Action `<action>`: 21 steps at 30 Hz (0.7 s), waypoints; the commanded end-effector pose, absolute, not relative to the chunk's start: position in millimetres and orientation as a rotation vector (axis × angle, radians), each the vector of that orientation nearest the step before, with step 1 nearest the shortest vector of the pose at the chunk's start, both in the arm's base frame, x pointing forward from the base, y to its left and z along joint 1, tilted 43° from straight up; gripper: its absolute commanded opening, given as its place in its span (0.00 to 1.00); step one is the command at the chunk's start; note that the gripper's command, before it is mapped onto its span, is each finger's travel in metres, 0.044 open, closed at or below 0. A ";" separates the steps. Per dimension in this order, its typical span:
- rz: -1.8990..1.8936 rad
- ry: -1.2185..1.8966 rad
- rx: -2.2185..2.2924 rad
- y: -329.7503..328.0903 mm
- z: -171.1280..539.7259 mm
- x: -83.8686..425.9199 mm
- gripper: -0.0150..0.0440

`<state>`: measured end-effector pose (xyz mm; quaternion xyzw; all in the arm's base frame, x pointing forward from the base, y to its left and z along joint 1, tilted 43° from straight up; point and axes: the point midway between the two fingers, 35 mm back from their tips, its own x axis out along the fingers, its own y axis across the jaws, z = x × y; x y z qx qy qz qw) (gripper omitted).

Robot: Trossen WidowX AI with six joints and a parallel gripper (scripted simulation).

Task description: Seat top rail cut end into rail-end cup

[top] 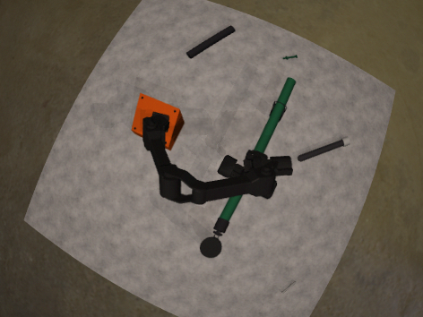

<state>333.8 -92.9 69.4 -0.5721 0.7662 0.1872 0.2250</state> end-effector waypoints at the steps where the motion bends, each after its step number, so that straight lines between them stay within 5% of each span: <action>1: 0.504 2.093 -1.583 -86.1 69.5 338.7 0.25; 21: 0.504 2.092 -1.583 -80.2 67.2 341.7 0.25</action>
